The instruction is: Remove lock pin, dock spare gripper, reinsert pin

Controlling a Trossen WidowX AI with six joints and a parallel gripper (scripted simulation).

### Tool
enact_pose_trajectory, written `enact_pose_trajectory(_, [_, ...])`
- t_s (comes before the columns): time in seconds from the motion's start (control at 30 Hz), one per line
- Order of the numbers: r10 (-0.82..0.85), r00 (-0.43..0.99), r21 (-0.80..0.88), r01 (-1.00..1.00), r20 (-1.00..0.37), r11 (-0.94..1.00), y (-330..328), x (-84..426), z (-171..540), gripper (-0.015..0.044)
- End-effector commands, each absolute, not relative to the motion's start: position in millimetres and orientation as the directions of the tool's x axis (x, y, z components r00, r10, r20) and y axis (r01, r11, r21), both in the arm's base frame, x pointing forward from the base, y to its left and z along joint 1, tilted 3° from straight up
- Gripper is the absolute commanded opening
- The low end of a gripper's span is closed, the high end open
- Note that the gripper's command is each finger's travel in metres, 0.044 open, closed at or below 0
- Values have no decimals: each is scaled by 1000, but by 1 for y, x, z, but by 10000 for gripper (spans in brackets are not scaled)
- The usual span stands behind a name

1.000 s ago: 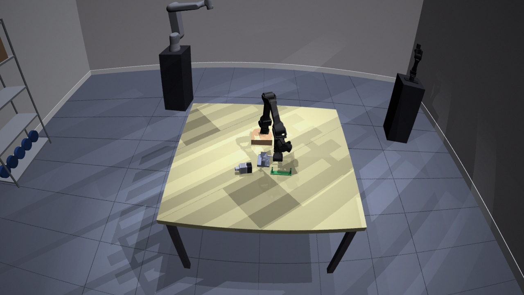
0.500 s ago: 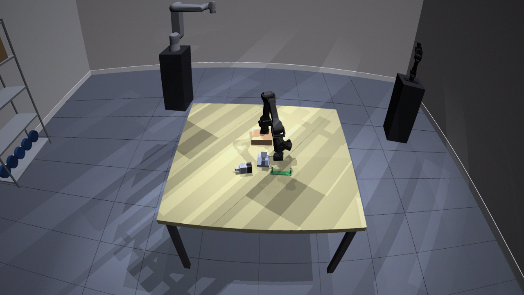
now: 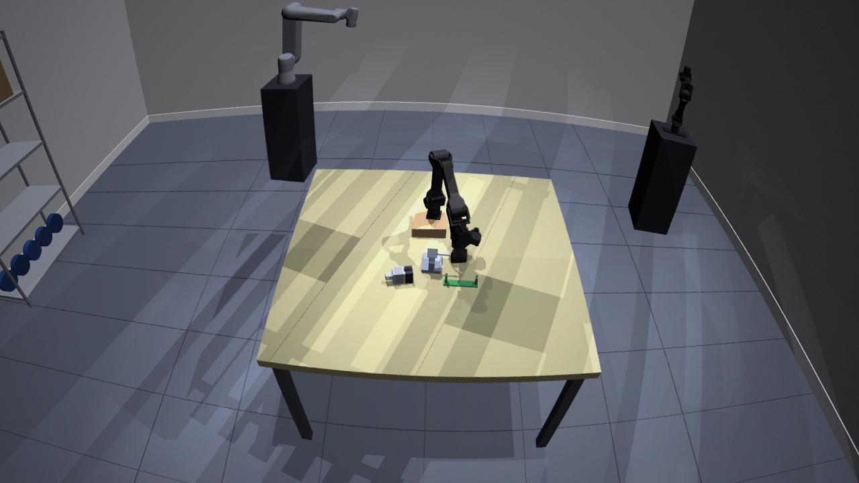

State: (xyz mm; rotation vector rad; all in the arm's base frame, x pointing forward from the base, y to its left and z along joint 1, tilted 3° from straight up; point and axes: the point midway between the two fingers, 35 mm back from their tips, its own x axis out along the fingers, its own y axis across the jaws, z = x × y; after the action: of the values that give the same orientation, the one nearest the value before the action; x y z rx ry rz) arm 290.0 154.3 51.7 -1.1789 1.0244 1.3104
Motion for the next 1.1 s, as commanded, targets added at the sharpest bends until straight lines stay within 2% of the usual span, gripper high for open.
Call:
enact_pose_trajectory(0.0, [154,34,-47,-995,-987,-83,158,289,52,0])
enact_pose_trajectory(1.07, [149,28,-40,-996,-988,-84,184,288,52,0])
